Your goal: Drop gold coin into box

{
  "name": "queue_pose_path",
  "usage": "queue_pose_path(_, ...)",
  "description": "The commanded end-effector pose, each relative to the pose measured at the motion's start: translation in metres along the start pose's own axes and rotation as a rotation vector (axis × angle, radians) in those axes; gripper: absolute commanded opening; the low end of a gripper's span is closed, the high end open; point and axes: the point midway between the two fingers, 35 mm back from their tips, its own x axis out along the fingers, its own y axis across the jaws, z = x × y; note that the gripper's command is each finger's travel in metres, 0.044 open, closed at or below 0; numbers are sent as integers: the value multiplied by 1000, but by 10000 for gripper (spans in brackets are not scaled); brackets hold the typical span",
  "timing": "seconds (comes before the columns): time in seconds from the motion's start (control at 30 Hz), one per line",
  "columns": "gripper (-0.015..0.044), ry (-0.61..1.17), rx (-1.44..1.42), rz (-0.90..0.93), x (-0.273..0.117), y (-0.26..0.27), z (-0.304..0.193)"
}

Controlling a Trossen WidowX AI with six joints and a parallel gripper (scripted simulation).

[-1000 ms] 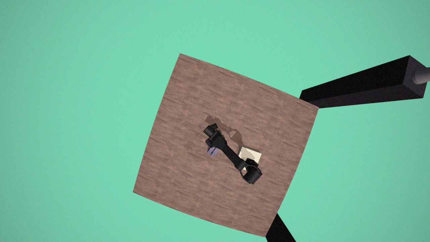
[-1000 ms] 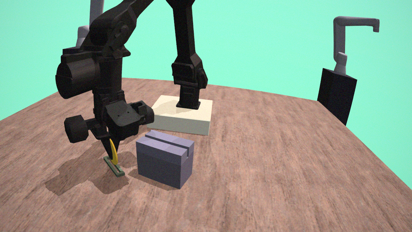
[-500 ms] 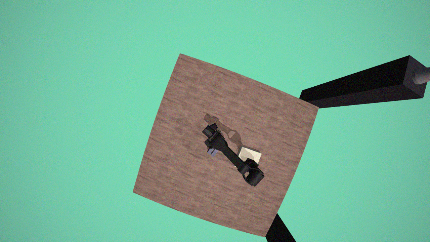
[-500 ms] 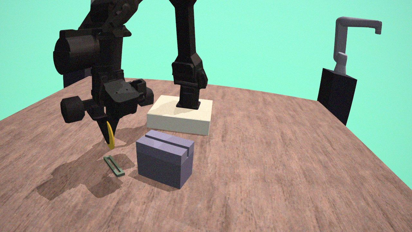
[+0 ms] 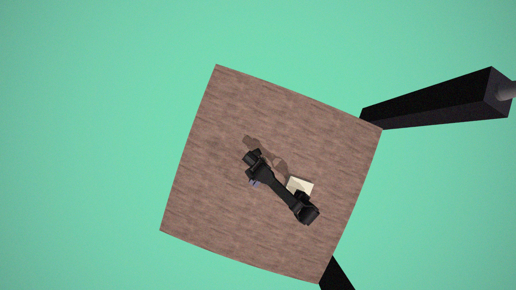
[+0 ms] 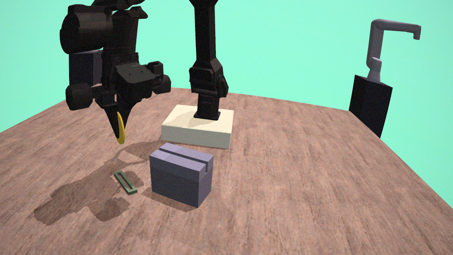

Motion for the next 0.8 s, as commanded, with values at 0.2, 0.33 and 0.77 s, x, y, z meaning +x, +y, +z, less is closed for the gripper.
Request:
queue_pose_path(0.2, 0, -5, -153, -3, -8, 4, 0)
queue_pose_path(0.33, 0, -5, -291, -3, -9, 8, -1)
queue_pose_path(0.77, 0, -5, -479, -3, -9, 13, 0)
